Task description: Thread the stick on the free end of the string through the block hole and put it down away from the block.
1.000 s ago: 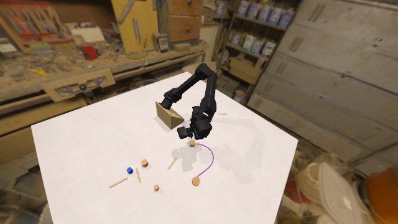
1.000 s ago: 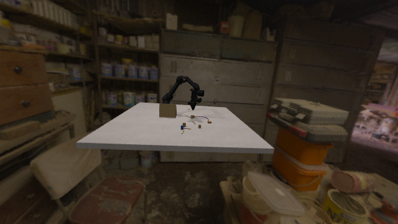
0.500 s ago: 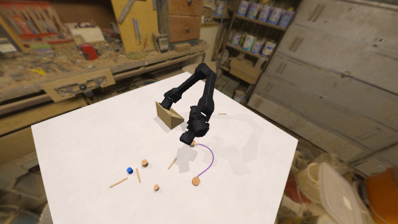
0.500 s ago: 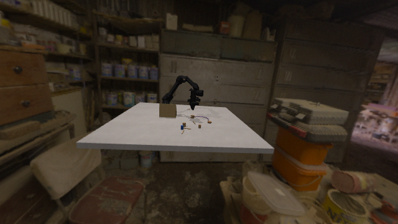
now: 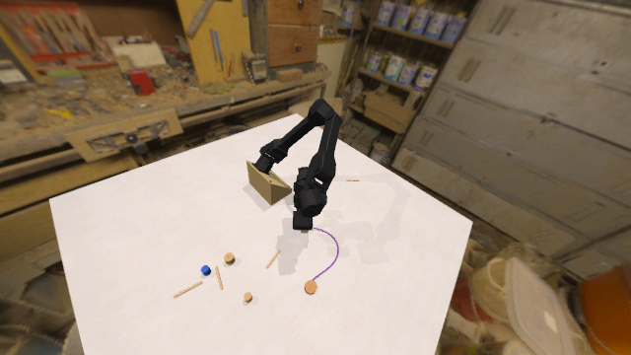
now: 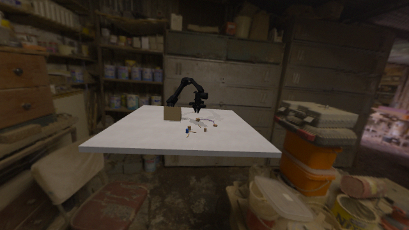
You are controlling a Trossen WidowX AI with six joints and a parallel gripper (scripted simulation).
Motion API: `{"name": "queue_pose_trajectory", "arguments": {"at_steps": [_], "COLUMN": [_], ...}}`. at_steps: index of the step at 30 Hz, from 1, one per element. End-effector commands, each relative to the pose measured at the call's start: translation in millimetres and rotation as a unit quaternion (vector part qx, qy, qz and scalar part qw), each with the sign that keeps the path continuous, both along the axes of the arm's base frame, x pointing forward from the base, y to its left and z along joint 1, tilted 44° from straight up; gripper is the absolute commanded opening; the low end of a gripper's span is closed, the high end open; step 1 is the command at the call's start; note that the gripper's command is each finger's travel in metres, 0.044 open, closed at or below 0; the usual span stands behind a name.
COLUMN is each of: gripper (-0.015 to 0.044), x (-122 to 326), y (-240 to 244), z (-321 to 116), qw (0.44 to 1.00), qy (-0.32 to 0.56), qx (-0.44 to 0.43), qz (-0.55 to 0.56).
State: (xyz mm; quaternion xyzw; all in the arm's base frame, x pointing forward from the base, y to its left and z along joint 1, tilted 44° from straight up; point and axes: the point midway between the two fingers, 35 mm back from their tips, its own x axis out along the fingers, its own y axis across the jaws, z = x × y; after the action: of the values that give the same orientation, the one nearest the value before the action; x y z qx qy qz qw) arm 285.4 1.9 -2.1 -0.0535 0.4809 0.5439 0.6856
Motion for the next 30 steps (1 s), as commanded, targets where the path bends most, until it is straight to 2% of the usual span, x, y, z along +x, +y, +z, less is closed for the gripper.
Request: {"name": "queue_pose_trajectory", "arguments": {"at_steps": [1,30], "gripper": [0.0124,0.0124], "x": [-2,-2], "y": [-1,29], "z": [-2,-34], "qw": [1.0,1.0], "qy": [-0.008,-0.008], "qx": [-0.001,-0.002], "qz": [0.011,0.011]}}
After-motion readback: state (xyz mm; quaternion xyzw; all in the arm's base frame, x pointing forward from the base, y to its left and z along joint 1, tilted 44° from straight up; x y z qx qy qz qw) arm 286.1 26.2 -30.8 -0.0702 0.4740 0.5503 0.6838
